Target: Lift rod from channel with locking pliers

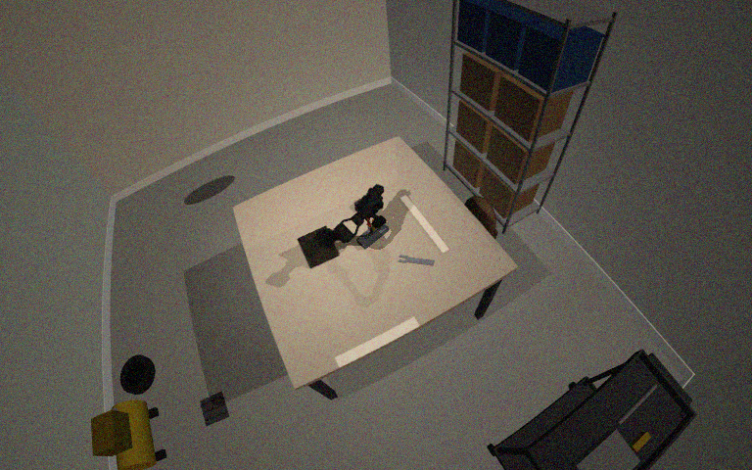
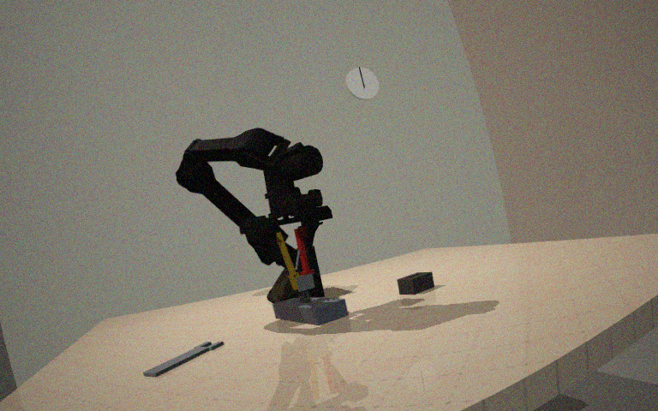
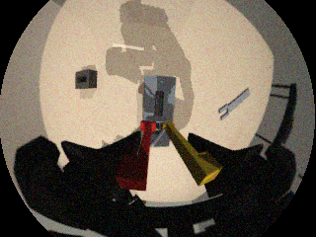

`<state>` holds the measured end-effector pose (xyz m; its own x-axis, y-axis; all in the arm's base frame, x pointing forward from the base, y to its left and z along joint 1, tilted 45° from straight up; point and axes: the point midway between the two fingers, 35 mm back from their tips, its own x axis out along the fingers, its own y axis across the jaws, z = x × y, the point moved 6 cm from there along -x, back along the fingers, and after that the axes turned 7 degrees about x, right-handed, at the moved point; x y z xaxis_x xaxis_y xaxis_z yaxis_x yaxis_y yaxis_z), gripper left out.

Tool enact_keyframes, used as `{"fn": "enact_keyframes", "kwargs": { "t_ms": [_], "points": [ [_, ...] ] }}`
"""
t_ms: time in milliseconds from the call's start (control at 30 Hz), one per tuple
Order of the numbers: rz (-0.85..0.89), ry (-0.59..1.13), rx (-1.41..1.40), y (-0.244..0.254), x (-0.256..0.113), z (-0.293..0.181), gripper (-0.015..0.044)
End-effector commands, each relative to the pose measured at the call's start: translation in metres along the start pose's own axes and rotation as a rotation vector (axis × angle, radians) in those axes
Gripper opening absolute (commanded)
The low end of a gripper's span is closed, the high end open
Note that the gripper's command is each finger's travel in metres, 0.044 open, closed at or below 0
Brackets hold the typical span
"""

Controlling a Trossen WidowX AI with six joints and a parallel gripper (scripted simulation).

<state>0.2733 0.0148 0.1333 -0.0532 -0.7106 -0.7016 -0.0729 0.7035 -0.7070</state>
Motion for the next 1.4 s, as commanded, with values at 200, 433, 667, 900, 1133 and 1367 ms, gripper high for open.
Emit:
{"fn": "enact_keyframes", "kwargs": {
  "t_ms": [200,433,667,900,1133,1367],
  "points": [
    [-0.005,-0.007,-0.007,0.000,0.010,-0.001,0.0316],
    [-0.005,-0.007,-0.006,0.000,0.017,-0.001,0.0316],
    [-0.005,-0.007,-0.006,0.000,0.023,-0.001,0.0316],
    [-0.005,-0.007,-0.006,0.000,0.024,-0.001,0.0308],
    [-0.005,-0.007,-0.006,0.001,0.024,-0.001,0.0299],
    [-0.005,-0.007,-0.006,0.002,0.024,-0.001,0.0289]
  ]
}}
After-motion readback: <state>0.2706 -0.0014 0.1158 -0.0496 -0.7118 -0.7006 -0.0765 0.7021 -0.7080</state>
